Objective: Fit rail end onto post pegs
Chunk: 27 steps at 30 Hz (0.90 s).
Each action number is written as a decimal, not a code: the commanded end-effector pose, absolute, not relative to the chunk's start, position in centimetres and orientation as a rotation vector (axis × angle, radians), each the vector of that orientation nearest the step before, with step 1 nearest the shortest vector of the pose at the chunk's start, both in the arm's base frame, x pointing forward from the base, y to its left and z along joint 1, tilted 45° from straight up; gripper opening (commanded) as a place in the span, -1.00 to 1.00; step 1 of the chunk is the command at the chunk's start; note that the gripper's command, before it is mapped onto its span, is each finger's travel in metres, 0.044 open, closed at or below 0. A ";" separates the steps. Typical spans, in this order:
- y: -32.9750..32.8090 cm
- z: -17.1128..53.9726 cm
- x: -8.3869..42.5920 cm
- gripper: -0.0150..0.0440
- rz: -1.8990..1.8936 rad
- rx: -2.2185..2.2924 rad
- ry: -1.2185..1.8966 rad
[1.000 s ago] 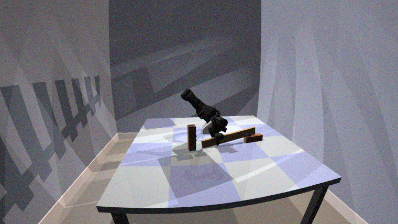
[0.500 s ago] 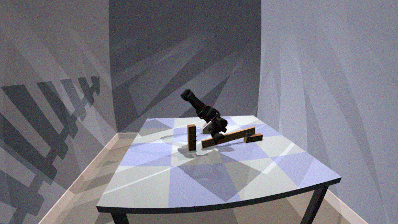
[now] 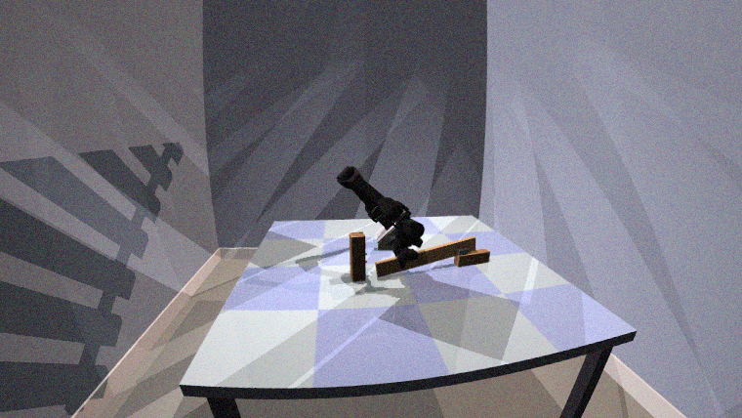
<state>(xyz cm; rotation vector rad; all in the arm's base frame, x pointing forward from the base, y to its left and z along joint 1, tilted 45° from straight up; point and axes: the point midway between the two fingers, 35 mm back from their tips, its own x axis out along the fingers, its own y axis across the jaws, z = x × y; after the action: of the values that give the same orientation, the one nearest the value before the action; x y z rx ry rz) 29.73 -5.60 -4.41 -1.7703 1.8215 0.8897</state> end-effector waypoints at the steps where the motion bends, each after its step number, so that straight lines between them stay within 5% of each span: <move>1: -5.6 -4.4 29.7 -0.49 0.889 -1.773 1.823; 27: -4.8 -3.7 30.0 -0.49 0.889 -1.772 1.823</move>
<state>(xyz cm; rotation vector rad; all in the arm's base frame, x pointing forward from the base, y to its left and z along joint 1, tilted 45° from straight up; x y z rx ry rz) 29.52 -5.37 -3.98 -1.7612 1.8421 0.8878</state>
